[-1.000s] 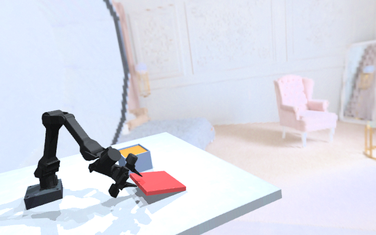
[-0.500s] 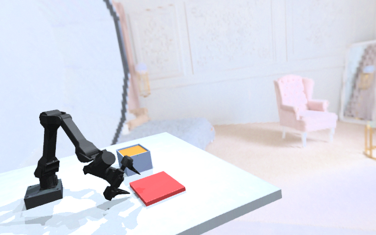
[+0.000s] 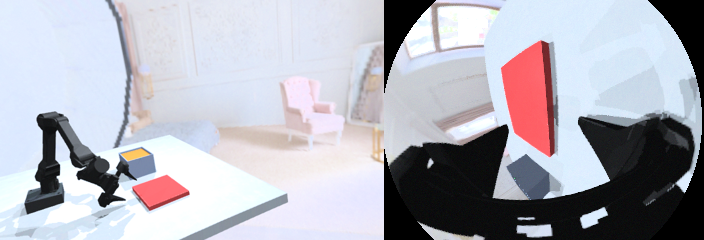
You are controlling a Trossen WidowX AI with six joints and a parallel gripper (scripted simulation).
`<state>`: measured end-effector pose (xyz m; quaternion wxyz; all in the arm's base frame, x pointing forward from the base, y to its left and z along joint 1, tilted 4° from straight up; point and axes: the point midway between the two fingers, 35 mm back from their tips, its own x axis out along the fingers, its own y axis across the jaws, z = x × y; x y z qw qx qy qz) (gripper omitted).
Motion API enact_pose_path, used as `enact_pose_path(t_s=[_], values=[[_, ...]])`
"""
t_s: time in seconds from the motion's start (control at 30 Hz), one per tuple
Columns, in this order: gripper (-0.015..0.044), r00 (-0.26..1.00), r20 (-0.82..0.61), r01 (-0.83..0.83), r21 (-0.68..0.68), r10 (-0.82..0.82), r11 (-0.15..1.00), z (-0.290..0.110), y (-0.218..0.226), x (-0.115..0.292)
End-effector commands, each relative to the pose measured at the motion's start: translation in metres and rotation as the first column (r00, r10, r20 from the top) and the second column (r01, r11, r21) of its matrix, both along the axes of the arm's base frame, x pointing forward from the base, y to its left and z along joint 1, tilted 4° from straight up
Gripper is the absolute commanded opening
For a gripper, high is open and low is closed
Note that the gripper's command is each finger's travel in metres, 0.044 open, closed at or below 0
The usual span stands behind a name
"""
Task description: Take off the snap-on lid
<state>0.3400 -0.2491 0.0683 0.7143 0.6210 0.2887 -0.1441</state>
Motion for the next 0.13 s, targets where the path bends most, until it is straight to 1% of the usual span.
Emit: enact_pose_path(t_s=[0.0, 0.1], values=[[0.0440, 1.000, 0.006, -0.003, -0.003, 0.003, 1.000, 0.0021, -0.0011, -0.0098], [0.0440, 1.000, 0.005, -0.003, -0.003, 0.003, 1.000, 0.0015, -0.0026, -0.0156]])
